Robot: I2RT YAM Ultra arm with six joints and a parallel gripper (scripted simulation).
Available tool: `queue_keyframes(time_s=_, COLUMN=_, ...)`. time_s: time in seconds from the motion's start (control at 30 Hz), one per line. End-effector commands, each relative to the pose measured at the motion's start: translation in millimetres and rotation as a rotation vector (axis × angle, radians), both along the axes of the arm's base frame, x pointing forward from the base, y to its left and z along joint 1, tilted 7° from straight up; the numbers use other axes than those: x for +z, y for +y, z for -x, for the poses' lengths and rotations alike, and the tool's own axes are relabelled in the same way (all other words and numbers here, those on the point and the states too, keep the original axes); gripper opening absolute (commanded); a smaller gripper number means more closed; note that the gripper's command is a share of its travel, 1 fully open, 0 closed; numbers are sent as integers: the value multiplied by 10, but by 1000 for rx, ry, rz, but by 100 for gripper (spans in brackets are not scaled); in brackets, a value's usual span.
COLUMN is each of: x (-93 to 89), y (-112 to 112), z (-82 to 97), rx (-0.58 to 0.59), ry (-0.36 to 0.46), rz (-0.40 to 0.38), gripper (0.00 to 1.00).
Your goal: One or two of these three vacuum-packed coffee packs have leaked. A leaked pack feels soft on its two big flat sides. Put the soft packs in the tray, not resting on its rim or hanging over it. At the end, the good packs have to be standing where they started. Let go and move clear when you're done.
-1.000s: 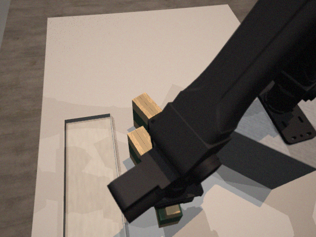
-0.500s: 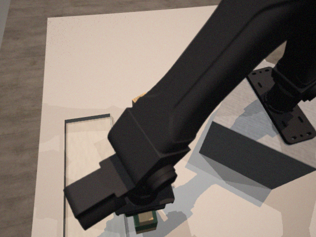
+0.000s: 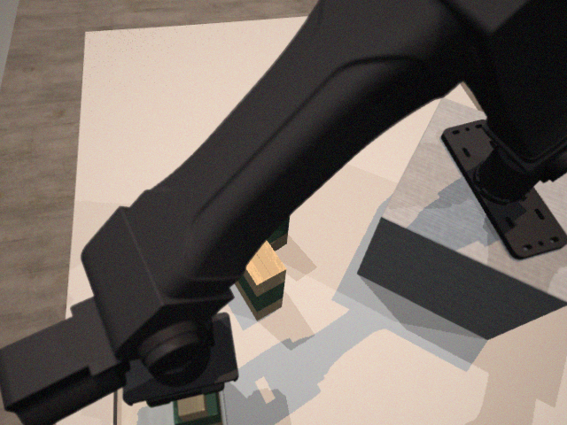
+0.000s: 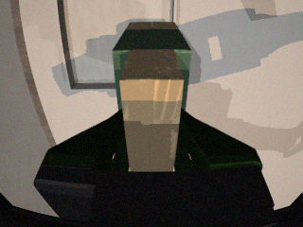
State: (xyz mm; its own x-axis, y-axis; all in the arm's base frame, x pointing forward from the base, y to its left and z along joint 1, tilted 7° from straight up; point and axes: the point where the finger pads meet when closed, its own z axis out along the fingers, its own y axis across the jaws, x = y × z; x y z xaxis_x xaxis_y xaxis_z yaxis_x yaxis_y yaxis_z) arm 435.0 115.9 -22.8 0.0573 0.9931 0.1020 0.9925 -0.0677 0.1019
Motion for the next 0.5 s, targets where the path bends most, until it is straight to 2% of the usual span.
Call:
queue_keyframes(time_s=0.0, x=114, y=-53, z=-138, rx=4, ry=11, rz=4, gripper=22)
queue_keyframes(time_s=0.23, x=136, y=-74, z=-364, rx=4, ry=10, rz=4, gripper=22)
queue_keyframes(time_s=0.4, x=142, y=-66, z=-425, rx=7, ry=10, rz=4, gripper=22)
queue_keyframes(time_s=0.43, x=300, y=-31, z=-474, rx=13, ry=-23, rz=-3, gripper=22)
queue_keyframes(time_s=0.47, x=145, y=-54, z=-453, rx=10, ry=10, rz=3, gripper=22)
